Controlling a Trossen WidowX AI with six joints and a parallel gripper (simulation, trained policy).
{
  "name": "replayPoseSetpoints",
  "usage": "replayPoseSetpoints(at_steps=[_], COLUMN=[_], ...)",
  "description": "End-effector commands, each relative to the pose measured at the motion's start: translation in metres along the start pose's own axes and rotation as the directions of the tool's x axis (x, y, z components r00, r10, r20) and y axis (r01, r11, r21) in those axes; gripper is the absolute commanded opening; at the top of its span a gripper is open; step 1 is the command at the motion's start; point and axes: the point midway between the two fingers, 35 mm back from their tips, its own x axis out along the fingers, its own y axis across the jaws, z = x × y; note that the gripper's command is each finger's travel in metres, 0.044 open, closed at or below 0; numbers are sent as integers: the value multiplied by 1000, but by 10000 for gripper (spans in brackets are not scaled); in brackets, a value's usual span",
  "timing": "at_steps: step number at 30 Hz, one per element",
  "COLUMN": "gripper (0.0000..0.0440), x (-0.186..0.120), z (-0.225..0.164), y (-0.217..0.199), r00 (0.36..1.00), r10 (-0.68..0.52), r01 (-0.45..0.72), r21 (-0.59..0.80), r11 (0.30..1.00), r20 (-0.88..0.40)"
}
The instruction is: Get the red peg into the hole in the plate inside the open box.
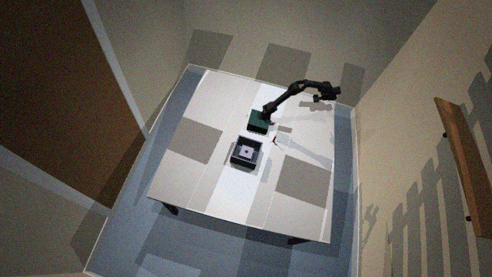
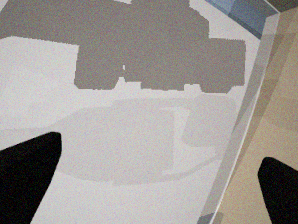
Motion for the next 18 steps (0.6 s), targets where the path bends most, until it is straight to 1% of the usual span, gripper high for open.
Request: replayPoseSetpoints(at_steps=[1, 5, 9, 13, 18], gripper=[440, 440, 440, 440, 440], x=[-9, -19, -28, -38, -50], z=[-12, -30, -47, -64, -84], y=[3, 8, 14, 21, 30], r00=[1000, 998, 996, 993, 989], r10=[-2, 3, 9, 16, 27], r01=[4, 10, 23, 41, 72], r21=[97, 231, 360, 483, 621], r11=[995, 973, 933, 875, 780], r20=[-24, -55, -85, -113, -148])
